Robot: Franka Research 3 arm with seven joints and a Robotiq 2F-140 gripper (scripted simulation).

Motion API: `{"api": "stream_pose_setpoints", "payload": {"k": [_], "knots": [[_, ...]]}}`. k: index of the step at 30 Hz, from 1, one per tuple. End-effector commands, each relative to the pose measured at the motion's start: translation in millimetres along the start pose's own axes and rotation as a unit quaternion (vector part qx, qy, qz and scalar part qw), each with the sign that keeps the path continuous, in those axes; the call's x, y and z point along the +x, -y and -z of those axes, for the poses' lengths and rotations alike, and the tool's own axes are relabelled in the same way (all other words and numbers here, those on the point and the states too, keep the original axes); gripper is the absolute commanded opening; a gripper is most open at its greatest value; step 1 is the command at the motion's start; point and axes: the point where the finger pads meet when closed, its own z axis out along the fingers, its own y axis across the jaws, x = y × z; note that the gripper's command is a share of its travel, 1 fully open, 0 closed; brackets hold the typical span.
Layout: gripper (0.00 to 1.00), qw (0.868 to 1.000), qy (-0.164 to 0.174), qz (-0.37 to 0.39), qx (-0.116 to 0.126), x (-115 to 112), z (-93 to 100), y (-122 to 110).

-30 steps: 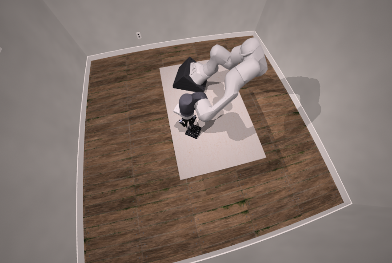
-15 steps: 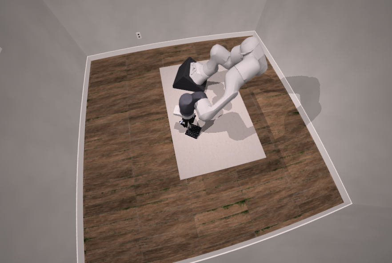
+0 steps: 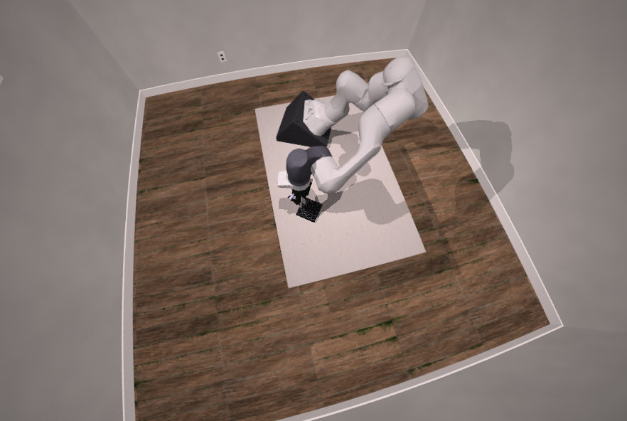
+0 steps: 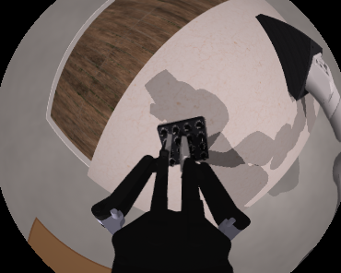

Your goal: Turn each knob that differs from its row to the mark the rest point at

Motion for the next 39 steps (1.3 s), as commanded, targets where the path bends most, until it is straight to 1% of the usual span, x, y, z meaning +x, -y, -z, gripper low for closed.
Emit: {"api": "stream_pose_setpoints", "payload": {"k": [1, 5, 7, 8, 15, 22, 24, 25, 31, 39], "knots": [[0.12, 0.997, 0.002, 0.078, 0.003, 1.5, 1.3, 0.6], [0.12, 0.994, 0.002, 0.108, 0.003, 1.4, 2.0, 0.6], [0.12, 0.994, 0.002, 0.108, 0.003, 1.4, 2.0, 0.6], [0.12, 0.992, 0.002, 0.127, 0.003, 1.4, 2.5, 0.6], [0.12, 0.984, 0.001, 0.178, 0.004, 1.3, 3.8, 0.6], [0.12, 0.973, 0.001, 0.229, 0.004, 1.3, 5.1, 0.6], [0.12, 0.973, 0.001, 0.229, 0.004, 1.3, 5.1, 0.6], [0.12, 0.969, 0.001, 0.249, 0.004, 1.3, 5.6, 0.6], [0.12, 0.957, 0.000, 0.291, 0.004, 1.2, 6.7, 0.6], [0.12, 0.956, 0.000, 0.293, 0.004, 1.2, 6.7, 0.6]]}}
